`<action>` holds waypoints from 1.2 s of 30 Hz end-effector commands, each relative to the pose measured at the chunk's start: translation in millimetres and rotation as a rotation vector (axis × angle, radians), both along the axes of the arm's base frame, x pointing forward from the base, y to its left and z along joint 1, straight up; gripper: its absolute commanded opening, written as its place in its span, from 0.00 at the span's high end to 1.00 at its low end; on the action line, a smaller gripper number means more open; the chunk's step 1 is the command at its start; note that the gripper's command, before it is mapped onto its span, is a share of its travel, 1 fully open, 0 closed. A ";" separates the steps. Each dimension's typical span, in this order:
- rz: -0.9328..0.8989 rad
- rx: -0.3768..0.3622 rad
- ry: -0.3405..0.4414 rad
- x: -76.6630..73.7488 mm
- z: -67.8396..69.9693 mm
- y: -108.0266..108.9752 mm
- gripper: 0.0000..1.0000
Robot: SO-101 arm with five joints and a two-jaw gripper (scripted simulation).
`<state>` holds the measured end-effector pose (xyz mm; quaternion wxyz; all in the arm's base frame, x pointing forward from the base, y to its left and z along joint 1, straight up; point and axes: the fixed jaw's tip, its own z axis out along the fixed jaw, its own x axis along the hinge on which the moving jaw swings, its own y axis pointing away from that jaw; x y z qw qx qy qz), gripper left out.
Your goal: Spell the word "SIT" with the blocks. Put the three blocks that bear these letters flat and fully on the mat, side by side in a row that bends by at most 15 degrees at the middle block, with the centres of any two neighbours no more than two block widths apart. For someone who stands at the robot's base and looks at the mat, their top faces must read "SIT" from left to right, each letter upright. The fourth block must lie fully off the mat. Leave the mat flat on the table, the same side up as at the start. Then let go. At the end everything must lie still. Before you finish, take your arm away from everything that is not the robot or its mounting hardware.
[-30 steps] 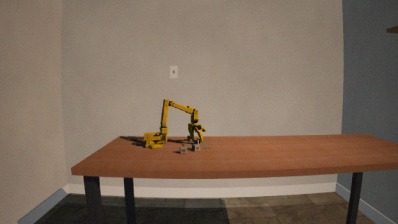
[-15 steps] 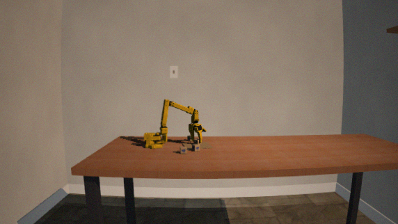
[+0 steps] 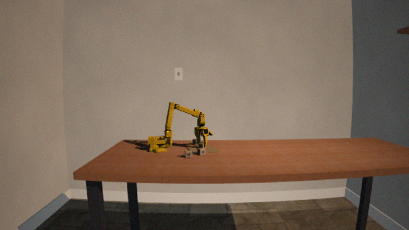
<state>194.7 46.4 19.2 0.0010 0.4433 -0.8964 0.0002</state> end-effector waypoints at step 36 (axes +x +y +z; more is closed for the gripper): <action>0.000 0.013 -0.060 10.6 18.6 0.6 1.00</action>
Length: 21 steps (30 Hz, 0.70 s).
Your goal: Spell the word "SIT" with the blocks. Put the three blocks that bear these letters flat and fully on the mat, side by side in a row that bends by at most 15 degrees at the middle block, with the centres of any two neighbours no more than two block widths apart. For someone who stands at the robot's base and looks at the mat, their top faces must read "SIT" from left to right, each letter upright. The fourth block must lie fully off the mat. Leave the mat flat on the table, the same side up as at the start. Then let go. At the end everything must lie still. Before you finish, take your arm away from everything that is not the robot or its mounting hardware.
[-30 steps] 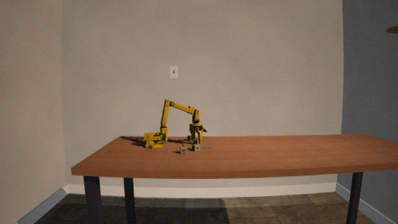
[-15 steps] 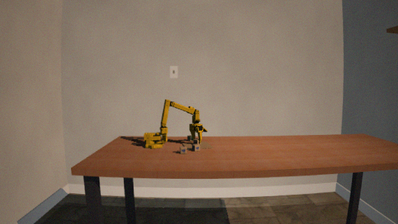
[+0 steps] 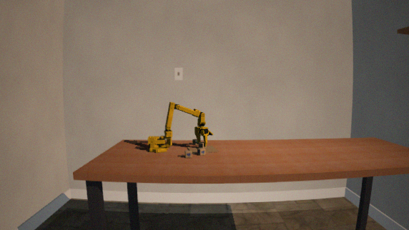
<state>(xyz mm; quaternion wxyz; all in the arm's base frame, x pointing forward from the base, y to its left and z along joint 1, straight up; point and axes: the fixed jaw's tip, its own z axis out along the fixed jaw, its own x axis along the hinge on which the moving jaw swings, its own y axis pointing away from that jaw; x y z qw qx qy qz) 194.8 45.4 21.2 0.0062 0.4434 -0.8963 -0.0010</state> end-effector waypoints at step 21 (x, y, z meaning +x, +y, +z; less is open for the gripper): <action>0.000 0.016 -0.071 6.0 58.5 2.0 1.00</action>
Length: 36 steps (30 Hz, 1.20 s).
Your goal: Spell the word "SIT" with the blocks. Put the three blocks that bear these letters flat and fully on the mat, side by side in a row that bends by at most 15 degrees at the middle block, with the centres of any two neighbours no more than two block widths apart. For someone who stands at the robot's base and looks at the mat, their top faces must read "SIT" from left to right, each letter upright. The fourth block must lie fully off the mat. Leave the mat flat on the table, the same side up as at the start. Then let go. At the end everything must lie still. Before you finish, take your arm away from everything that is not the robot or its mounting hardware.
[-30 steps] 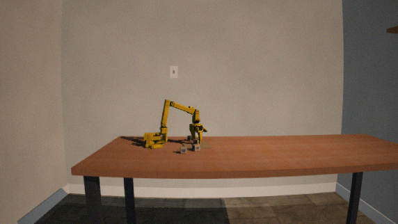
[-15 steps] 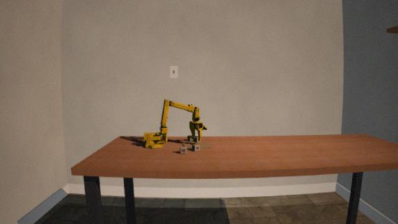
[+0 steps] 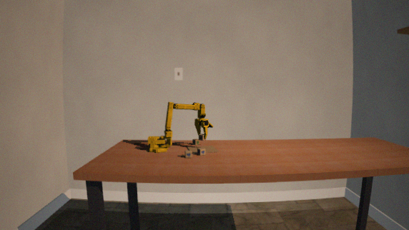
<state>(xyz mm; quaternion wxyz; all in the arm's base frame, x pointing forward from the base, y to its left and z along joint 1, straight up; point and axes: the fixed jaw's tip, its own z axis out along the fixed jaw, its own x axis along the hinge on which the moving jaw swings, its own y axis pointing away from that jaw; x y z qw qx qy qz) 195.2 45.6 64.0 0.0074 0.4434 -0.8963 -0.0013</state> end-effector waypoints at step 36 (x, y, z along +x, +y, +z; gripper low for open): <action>0.694 0.042 -0.064 -96.5 0.6 89.7 1.00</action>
